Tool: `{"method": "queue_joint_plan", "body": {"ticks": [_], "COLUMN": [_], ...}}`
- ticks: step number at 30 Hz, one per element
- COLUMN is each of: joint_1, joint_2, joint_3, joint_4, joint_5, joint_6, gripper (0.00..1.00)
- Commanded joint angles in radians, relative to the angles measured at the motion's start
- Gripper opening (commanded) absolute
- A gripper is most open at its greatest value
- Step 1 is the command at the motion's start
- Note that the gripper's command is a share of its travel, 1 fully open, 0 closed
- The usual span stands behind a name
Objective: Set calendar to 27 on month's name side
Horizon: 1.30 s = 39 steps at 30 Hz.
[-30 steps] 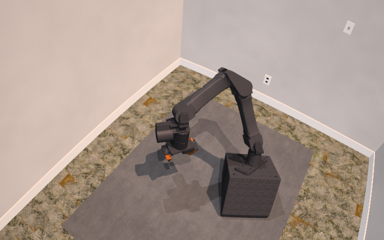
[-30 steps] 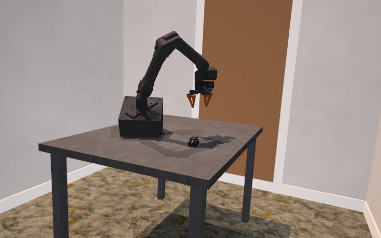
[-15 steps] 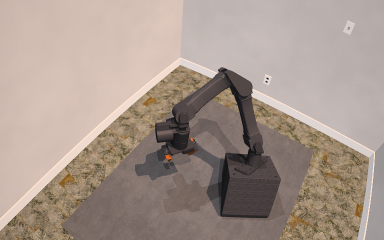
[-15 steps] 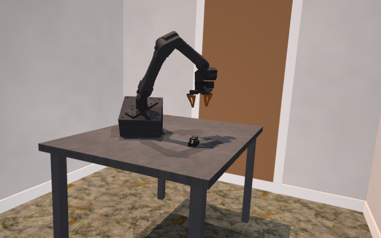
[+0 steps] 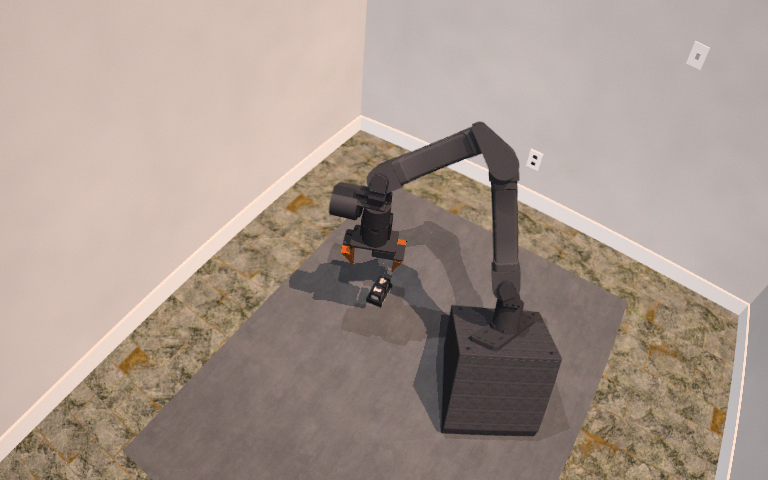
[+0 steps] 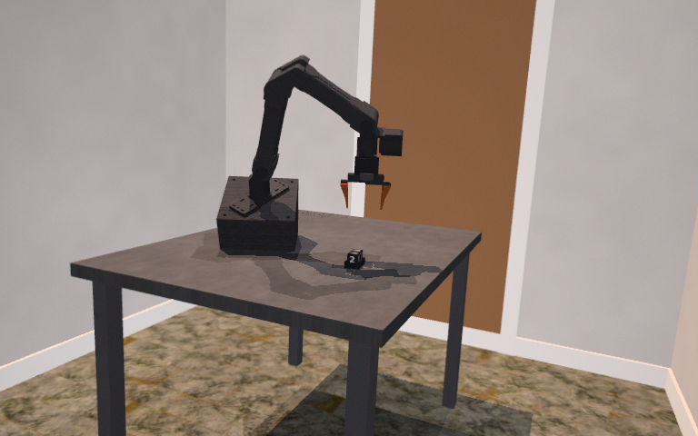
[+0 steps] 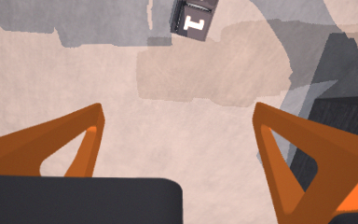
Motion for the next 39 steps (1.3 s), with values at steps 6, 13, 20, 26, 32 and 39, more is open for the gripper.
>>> {"method": "queue_joint_plan", "body": {"ticks": [6,13,20,26,32,39], "joint_1": [-0.16,-0.166,-0.166,-0.166,-0.168,-0.173], "joint_2": [-0.106,-0.109,-0.109,-0.108,-0.106,-0.101], "joint_3": [-0.021,-0.022,-0.022,-0.022,-0.025,-0.032], "joint_4": [0.003,0.003,0.003,0.004,0.011,0.025], "joint_5": [-0.014,-0.014,-0.014,-0.014,-0.015,-0.016], "joint_6": [0.079,0.081,0.081,0.069,-0.025,-0.206], "gripper": [1.0,1.0,1.0,1.0,1.0,1.0]}}
